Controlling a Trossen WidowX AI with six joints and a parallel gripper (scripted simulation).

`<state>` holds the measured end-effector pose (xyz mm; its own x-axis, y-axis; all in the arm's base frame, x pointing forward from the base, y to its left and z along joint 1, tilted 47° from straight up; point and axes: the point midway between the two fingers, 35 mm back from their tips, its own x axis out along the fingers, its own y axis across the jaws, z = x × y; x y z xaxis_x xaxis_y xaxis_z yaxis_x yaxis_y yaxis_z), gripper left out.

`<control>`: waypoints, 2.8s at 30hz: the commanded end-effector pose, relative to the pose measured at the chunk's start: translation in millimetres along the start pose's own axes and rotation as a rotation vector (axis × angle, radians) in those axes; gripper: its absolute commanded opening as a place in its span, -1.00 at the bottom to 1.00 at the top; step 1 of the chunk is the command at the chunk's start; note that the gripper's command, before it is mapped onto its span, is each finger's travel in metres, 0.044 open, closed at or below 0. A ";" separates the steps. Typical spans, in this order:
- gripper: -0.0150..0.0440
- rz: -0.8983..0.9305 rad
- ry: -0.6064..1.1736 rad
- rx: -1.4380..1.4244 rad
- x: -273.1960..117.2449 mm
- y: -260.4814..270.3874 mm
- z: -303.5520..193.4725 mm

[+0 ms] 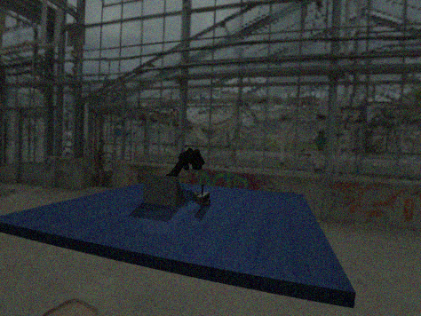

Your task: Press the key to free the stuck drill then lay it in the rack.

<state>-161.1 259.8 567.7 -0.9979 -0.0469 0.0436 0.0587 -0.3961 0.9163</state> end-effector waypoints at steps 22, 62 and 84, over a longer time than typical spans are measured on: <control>-0.49 0.013 -0.379 -0.045 -100.3 -33.3 80.1; -0.49 -1.003 -1.618 0.096 -622.9 -225.7 -104.8; -0.49 -1.344 -1.455 0.730 -607.6 -299.9 -451.4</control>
<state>463.7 37.1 111.9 0.3306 0.6438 -0.6901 -0.2272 0.7640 0.6039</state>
